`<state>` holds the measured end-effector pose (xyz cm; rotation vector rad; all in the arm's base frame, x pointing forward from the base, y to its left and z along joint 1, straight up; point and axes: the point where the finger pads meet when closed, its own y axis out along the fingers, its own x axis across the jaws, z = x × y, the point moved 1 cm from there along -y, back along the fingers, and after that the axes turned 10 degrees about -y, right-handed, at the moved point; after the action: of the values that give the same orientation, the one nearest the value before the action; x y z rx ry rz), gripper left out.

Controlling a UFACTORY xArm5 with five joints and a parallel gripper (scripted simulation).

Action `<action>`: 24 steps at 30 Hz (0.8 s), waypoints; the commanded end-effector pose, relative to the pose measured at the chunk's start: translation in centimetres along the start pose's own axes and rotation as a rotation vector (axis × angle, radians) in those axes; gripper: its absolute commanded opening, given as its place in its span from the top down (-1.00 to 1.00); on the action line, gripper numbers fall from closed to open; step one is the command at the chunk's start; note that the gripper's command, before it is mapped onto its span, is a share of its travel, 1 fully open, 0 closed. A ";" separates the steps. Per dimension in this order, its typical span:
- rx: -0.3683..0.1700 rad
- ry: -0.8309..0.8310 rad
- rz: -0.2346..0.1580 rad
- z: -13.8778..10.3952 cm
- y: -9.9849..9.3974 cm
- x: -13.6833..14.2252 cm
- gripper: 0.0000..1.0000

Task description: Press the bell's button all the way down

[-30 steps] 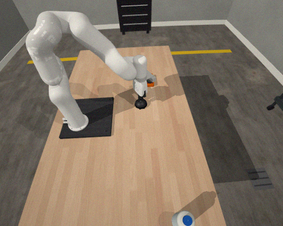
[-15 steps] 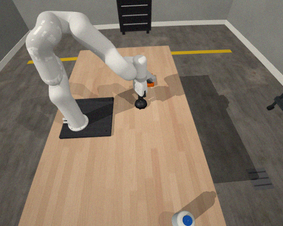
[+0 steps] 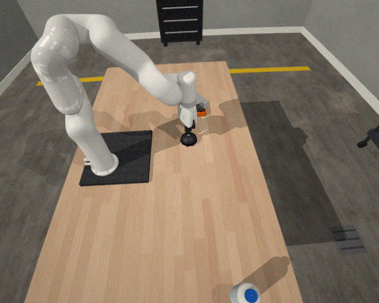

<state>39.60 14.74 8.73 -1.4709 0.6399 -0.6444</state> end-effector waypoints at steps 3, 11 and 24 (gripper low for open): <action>0.006 0.000 -0.002 0.1 -1.8 0.1 1.00; 0.006 0.000 -0.002 0.1 -4.0 0.0 1.00; 0.006 0.000 -0.002 0.1 -5.8 0.0 1.00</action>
<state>39.61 14.76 13.88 -1.4689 0.6380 -0.6459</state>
